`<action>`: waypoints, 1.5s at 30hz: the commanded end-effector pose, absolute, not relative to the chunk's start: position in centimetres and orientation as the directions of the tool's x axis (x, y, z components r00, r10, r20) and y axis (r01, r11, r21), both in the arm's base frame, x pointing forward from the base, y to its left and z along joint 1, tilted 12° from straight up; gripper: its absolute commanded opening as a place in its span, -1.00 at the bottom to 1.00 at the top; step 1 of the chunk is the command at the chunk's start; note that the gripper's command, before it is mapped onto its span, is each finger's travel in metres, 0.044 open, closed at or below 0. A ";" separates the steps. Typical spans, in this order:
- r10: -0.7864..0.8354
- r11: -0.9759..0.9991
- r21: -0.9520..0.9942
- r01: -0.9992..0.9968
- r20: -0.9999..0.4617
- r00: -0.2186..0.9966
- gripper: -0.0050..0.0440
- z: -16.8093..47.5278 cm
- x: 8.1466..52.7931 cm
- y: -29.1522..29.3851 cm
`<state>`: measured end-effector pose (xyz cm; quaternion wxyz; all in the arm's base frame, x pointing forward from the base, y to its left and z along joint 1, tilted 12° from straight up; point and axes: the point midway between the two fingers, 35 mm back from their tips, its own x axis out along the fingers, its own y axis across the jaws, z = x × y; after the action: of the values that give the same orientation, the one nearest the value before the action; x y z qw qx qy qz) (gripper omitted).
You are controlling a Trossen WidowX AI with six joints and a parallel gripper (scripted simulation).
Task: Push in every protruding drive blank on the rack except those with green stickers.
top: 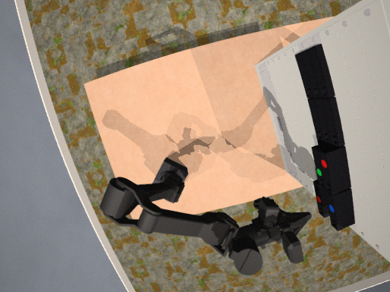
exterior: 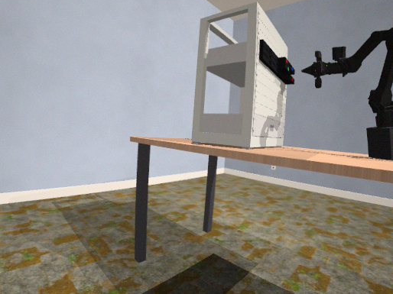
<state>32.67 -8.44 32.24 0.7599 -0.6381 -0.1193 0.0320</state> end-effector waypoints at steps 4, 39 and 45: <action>0.205 0.172 -0.977 0.124 0.158 0.966 -0.80 33.1 32.5 -8.3; 0.205 0.172 -0.977 0.124 0.158 0.966 -0.80 34.9 31.2 -2.4; 0.205 0.172 -0.977 0.124 0.158 0.966 -0.80 35.6 30.7 -0.1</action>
<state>31.22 -1.29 34.18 0.7592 -0.6384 -0.1209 0.0368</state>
